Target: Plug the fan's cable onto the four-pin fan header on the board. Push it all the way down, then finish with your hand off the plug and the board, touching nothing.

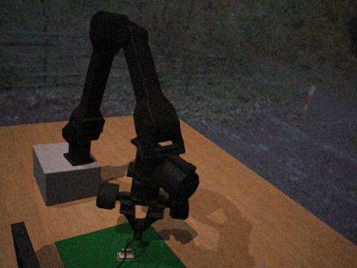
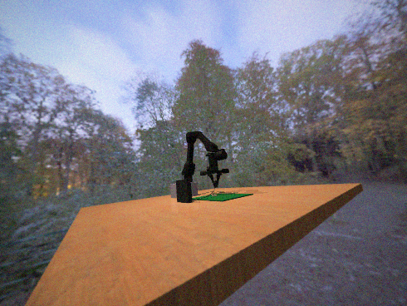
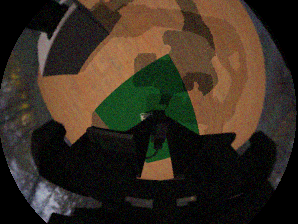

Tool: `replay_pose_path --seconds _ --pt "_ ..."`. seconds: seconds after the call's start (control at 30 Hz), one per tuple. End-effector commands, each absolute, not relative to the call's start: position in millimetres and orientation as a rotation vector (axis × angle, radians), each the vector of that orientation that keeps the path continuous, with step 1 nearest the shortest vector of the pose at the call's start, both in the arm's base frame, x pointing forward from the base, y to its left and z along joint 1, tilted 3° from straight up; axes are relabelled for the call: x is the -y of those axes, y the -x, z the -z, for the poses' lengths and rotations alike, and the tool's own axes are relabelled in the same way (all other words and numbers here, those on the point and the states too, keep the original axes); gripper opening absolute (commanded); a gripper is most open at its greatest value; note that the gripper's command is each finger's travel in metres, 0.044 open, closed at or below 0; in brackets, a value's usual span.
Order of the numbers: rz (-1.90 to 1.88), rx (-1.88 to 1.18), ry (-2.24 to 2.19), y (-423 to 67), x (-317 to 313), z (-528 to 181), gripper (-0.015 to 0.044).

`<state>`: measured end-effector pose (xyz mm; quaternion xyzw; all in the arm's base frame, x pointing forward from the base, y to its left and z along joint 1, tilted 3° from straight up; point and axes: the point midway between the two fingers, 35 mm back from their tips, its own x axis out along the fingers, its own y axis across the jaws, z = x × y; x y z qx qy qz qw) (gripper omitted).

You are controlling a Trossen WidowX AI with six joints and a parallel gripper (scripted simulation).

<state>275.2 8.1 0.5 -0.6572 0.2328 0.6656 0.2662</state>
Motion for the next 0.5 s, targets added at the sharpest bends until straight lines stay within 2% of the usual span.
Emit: replay_pose_path --seconds 0.0,0.47 --pt "-1.718 -0.732 1.695 -276.7 -3.6 -0.8 0.0" --pt "-1.395 -1.048 1.358 -280.7 7.9 -0.1 0.0"
